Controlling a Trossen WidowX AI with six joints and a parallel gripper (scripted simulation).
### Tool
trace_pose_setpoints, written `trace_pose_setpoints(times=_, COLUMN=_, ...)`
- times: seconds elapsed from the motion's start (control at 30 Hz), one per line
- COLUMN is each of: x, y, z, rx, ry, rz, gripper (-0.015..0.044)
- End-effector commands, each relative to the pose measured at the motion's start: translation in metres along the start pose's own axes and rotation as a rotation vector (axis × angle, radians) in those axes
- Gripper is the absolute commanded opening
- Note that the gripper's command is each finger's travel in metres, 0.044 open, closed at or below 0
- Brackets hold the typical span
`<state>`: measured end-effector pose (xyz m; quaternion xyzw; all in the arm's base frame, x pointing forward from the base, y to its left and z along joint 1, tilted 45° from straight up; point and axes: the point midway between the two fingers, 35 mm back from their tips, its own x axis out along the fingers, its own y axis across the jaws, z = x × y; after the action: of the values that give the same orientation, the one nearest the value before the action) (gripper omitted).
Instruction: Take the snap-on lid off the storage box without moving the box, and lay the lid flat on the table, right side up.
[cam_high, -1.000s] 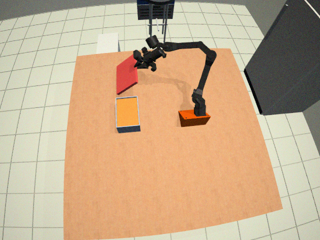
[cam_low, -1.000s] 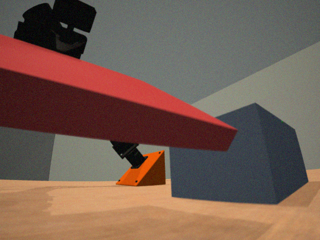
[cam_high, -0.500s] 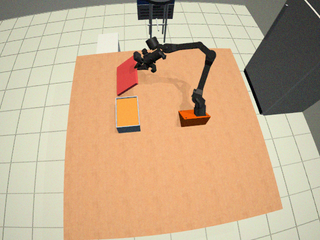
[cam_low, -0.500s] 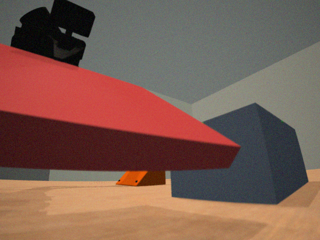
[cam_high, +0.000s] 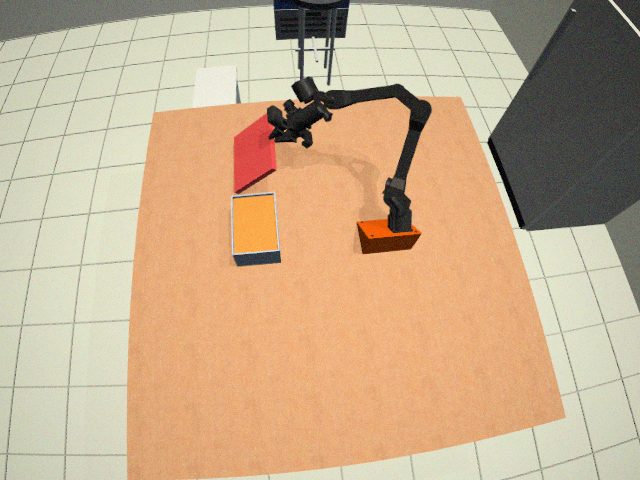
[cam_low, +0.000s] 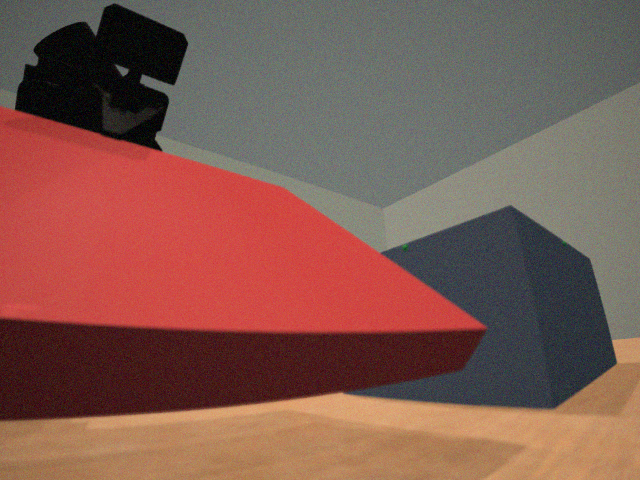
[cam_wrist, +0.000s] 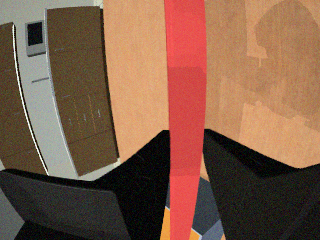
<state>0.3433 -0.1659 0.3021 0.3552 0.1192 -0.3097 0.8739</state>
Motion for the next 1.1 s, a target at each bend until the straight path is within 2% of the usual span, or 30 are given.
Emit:
trace_pose_setpoints(times=0.0, x=0.002, y=-0.001, z=-0.001, rx=-0.003, ry=0.006, rz=0.009, gripper=0.0000)
trace_pose_setpoints(times=1.07, x=0.019, y=-0.020, z=-0.001, rx=-0.005, ry=0.005, rz=0.009, gripper=0.0000)
